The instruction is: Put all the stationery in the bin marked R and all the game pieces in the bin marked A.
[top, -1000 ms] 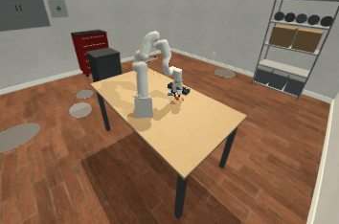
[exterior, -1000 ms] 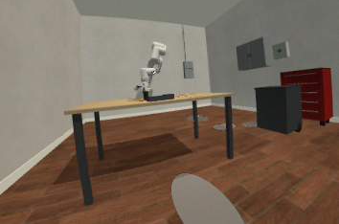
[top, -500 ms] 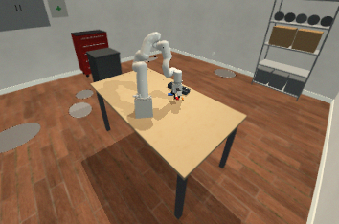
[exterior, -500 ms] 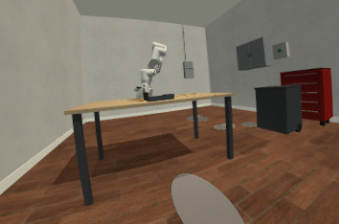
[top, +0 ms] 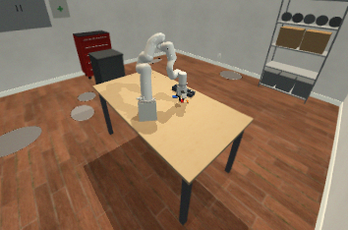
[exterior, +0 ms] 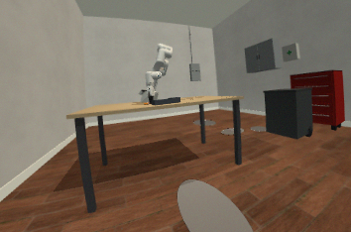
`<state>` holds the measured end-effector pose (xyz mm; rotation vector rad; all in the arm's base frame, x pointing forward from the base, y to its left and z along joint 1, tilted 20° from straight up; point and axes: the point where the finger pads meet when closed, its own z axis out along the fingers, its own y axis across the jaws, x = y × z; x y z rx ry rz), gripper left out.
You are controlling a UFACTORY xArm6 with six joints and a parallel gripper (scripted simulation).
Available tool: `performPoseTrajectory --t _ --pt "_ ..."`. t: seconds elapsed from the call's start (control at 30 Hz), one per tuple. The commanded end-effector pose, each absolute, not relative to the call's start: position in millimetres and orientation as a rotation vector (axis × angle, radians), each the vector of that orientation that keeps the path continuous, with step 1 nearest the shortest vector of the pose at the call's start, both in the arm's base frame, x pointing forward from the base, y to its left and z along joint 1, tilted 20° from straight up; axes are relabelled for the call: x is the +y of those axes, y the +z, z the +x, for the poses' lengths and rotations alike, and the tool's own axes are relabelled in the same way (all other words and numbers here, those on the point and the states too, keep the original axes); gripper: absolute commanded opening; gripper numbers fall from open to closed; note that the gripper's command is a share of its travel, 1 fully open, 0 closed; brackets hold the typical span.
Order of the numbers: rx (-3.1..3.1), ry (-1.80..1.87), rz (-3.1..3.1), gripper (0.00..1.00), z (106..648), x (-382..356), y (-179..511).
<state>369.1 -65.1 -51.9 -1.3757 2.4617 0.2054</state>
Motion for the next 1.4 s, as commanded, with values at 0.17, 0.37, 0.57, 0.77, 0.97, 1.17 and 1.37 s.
performPoseTrajectory --t 0.17,0.37,0.57,0.77,0.97,1.17,1.37 --pt "2.461 0.202 -1.375 0.00 370.1 -65.6 -51.2" --pt "2.461 0.202 -1.375 0.00 370.1 -65.6 -51.2" --pt "2.461 0.202 -1.375 0.00 370.1 -65.6 -51.2" --pt "2.461 0.203 -1.375 0.00 369.3 -66.5 -48.1" --pt "2.461 0.202 -1.375 0.00 365.4 -72.0 -29.3" --pt "2.461 0.202 -1.375 0.00 361.4 -77.5 -10.5" --pt "2.461 0.202 -1.375 0.00 358.7 -81.2 2.1"
